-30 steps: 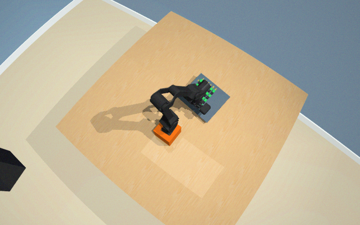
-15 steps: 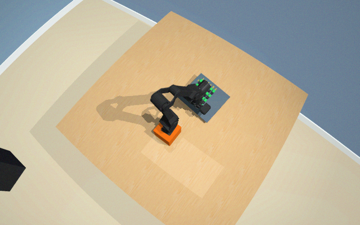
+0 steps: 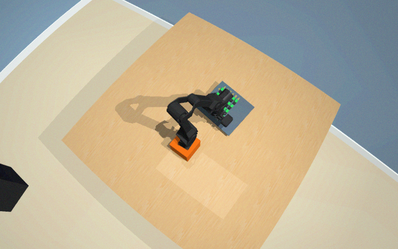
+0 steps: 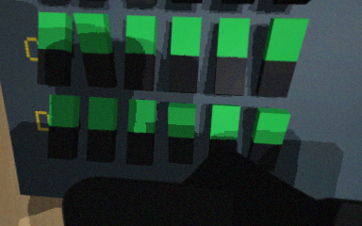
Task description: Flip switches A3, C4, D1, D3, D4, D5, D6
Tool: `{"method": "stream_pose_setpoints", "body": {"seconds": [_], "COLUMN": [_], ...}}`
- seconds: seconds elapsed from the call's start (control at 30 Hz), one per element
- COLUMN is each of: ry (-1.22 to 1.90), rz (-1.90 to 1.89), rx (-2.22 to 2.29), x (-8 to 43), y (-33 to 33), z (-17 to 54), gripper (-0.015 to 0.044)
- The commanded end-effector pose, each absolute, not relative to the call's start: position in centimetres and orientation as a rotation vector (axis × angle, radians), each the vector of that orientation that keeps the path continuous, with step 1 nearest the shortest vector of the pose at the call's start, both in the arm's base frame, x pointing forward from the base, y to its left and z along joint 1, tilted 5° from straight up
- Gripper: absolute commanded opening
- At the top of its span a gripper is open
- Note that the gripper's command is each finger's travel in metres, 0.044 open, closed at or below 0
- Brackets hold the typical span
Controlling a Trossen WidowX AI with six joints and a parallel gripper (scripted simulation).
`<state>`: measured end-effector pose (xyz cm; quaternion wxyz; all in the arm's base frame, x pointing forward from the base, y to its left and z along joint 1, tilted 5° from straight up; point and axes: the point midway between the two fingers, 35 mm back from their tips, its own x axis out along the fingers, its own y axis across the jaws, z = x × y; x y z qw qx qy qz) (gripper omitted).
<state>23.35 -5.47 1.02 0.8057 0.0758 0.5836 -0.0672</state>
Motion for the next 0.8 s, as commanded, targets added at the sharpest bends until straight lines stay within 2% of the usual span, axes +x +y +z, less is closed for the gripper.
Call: {"method": "stream_pose_setpoints", "body": {"seconds": [0.0, 0.33, 0.53, 0.77], "ry": [1.248, 1.248, 1.273, 1.275], "rz": [-0.145, -0.145, -0.144, -0.144], "rx": [0.166, 0.166, 0.167, 0.168], "x": [23.3, 23.4, 21.7, 21.7], "y": [-5.4, -5.4, -5.4, -5.6], "z": [0.9, 0.7, 6.8, 7.1], "gripper": [0.0000, 0.0000, 0.0000, 0.0000]}}
